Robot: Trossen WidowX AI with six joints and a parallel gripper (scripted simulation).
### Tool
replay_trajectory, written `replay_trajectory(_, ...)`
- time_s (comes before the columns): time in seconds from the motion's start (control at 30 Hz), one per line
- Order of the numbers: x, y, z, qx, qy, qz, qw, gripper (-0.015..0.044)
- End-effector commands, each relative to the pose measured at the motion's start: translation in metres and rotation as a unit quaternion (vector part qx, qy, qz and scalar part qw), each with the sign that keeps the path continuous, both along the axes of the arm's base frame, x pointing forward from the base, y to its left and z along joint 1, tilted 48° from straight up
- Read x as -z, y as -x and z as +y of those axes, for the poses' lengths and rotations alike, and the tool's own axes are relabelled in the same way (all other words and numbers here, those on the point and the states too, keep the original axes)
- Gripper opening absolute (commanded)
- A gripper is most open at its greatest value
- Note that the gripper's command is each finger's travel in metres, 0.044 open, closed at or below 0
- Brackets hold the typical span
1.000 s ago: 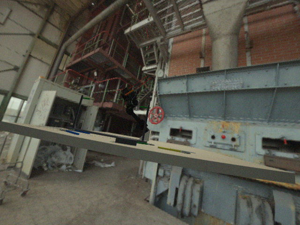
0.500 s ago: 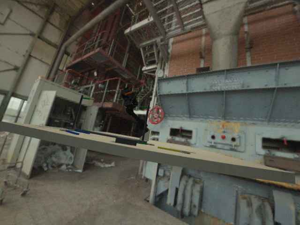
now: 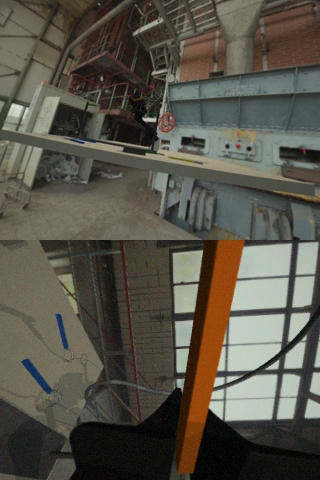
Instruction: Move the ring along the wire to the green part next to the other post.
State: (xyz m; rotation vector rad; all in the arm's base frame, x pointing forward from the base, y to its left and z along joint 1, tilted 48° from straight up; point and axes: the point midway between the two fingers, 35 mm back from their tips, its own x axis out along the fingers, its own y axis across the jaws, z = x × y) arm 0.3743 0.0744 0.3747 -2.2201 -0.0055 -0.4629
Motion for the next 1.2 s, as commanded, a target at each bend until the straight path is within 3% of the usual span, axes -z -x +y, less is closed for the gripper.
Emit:
replay_trajectory(0.0, -0.002, 0.0, 0.002, -0.001, 0.028, -0.003, 1.0, -0.015)
replay_trajectory(1.17, -0.012, 0.001, 0.016, -0.002, 0.245, -0.022, 0.969, -0.015)
